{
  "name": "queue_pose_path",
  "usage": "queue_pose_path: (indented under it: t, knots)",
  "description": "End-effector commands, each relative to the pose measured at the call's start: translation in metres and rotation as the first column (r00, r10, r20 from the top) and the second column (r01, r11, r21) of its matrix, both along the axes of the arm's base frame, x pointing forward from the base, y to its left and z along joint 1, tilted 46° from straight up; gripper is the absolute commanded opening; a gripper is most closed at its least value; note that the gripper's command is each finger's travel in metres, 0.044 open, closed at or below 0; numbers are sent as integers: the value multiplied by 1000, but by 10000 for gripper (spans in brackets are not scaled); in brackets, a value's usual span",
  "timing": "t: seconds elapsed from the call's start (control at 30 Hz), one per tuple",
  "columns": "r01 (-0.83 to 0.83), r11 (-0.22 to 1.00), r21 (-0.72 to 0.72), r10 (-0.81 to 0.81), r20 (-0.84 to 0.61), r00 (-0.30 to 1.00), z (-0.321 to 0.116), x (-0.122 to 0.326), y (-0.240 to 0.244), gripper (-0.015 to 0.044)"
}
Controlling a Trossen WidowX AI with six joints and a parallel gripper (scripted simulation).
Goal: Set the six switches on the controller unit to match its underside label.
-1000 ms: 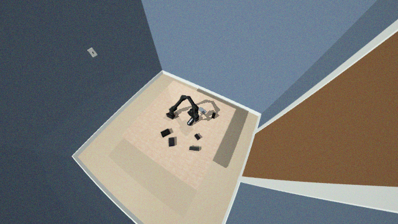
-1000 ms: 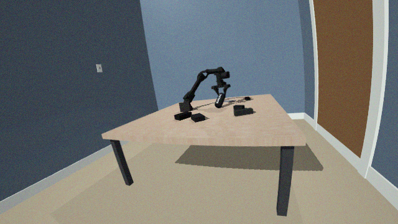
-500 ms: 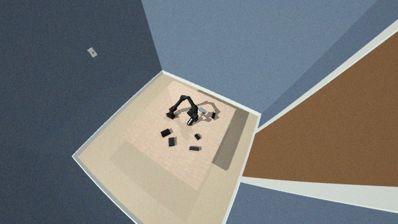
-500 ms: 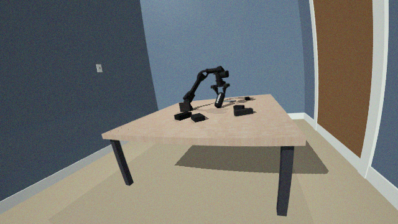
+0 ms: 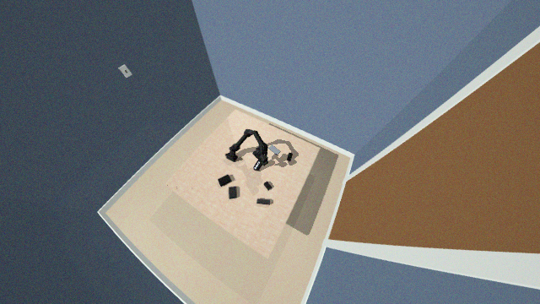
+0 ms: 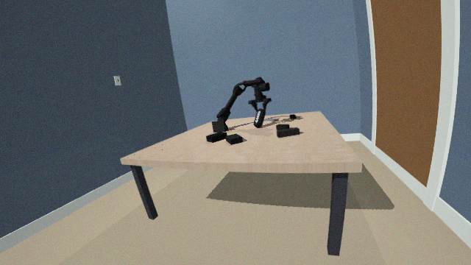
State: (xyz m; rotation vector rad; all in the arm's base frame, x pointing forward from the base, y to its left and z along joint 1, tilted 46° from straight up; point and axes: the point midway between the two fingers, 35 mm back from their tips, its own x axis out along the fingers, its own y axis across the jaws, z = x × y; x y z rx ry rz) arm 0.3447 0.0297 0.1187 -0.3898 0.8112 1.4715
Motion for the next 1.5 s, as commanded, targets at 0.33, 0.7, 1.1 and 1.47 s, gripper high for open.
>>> queue_pose_path:
  t: [0.33, 0.7, 1.1, 1.47]
  knots:
    - [-9, 1000, -16, 9, -5, 1000, -8, -3, -13, 337]
    - [-9, 1000, -16, 9, -5, 1000, -13, -5, -21, 338]
    - [-9, 1000, -17, 9, -5, 1000, -18, -7, -29, 338]
    - [-9, 1000, -17, 9, -5, 1000, -23, -9, -36, 338]
